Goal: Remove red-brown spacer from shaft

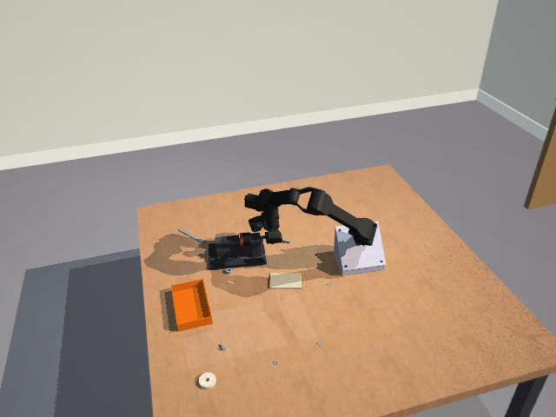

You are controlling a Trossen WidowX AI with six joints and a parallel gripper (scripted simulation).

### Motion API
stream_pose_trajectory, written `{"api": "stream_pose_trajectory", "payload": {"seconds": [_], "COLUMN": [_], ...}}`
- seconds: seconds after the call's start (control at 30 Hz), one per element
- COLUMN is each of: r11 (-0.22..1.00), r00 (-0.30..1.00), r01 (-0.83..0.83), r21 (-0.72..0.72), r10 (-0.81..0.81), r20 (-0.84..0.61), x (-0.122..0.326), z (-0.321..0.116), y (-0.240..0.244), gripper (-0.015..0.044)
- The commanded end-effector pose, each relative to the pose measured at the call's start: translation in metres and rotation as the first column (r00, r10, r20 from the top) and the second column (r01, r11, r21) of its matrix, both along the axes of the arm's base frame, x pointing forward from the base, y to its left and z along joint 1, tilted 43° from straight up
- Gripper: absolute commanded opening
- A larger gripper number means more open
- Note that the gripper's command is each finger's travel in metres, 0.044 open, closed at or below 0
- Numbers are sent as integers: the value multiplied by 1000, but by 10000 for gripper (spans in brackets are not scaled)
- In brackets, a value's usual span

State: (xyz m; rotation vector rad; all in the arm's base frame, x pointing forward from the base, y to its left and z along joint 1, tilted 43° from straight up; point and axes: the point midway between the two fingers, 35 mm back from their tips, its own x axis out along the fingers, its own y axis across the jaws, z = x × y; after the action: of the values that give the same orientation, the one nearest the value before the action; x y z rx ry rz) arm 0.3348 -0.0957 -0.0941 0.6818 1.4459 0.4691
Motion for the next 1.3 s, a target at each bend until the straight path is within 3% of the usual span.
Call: {"api": "stream_pose_trajectory", "payload": {"seconds": [0.0, 1.27], "r11": [1000, 1000], "r00": [1000, 1000], "r01": [0, 0], "r21": [0, 0], "r10": [0, 0], "r20": [-2, -2], "x": [-2, -5], "z": [0, 0], "y": [0, 0], "gripper": [0, 0]}}
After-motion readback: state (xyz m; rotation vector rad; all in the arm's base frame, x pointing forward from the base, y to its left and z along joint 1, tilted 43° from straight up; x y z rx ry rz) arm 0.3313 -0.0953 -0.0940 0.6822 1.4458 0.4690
